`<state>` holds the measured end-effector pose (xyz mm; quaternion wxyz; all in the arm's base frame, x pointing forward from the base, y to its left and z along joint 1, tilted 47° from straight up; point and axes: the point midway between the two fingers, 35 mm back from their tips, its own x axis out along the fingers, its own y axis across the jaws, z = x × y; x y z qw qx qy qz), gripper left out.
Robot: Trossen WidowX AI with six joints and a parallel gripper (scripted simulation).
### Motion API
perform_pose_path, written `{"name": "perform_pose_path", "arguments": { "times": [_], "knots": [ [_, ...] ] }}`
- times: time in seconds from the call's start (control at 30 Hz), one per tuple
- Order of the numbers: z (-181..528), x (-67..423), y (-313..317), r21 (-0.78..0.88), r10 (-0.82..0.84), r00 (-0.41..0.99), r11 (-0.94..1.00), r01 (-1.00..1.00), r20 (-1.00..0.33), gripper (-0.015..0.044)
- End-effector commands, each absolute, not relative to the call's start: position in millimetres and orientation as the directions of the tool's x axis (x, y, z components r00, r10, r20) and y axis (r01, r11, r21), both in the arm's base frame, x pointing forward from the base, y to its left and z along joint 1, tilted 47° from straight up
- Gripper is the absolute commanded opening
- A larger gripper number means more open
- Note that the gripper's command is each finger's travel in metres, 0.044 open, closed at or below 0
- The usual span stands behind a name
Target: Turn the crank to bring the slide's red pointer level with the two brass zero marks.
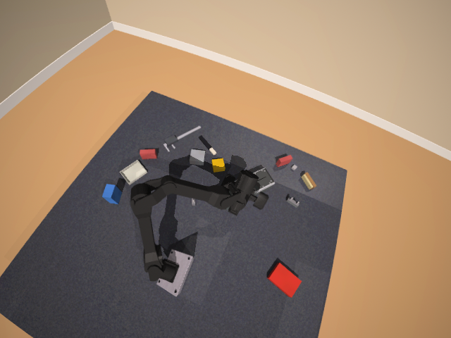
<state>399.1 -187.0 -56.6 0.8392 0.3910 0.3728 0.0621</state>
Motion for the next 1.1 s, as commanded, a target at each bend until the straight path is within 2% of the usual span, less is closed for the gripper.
{"name": "perform_pose_path", "arguments": {
  "times": [0.0,0.07,0.63,0.87,1.07],
  "knots": [
    [-56.6,399.1,-187.1,0.702,0.396,0.714,0.687,0.187,-0.577,0.0000],
    [-56.6,399.1,-187.1,0.702,0.396,0.714,0.687,0.187,-0.577,0.0000],
    [-50.7,399.4,-194.3,0.702,0.395,0.714,0.687,0.188,-0.578,0.0440],
    [-18.3,396.7,-227.7,0.701,0.395,0.713,0.688,0.188,-0.579,0.0440],
    [-15.1,396.1,-230.6,0.701,0.395,0.714,0.688,0.188,-0.579,0.0440]
  ]
}}
